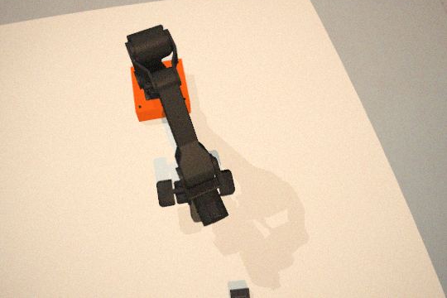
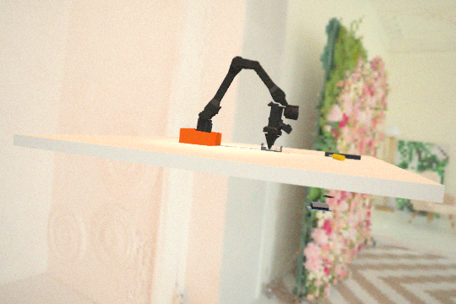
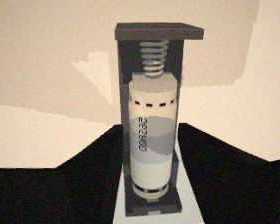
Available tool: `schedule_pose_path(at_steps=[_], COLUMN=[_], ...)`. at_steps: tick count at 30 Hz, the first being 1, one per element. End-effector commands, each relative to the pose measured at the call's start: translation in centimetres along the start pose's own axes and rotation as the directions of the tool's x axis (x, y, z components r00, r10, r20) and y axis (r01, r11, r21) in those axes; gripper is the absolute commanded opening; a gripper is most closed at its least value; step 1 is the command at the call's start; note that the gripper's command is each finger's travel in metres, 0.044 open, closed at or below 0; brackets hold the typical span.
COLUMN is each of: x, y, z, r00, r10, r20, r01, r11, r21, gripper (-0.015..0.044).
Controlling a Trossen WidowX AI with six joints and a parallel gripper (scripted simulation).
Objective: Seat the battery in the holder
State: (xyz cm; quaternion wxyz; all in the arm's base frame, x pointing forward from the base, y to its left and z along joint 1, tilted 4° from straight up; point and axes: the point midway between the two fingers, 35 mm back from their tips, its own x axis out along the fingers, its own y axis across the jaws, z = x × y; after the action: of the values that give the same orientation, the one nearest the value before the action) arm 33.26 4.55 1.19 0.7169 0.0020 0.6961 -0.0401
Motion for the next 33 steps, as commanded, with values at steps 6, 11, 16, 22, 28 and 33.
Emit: schedule_pose_path(at_steps=[6, 11, 16, 22, 28, 33], x=[-1.3, -1.5, -3.8, -8.7, -8.7, -8.7], y=[0.0, -0.1, -0.1, -0.4, -0.4, -0.4], z=[-0.1, -0.1, -0.3, -0.8, -0.9, -0.9], r00=[1.000, 1.000, 1.000, 1.000, 1.000, 1.000], r10=[0.000, 0.000, -0.001, 0.000, 0.000, 0.000], r20=[0.000, 0.000, -0.003, 0.000, 0.000, 0.000], r01=[0.000, 0.000, 0.001, 0.000, 0.000, 0.000], r11=[1.000, 1.000, 1.000, 1.000, 1.000, 1.000], r21=[0.000, 0.000, -0.001, 0.000, 0.000, 0.000], gripper=[0.0175, 0.0175, 0.0280, 0.0437, 0.0440, 0.0440])
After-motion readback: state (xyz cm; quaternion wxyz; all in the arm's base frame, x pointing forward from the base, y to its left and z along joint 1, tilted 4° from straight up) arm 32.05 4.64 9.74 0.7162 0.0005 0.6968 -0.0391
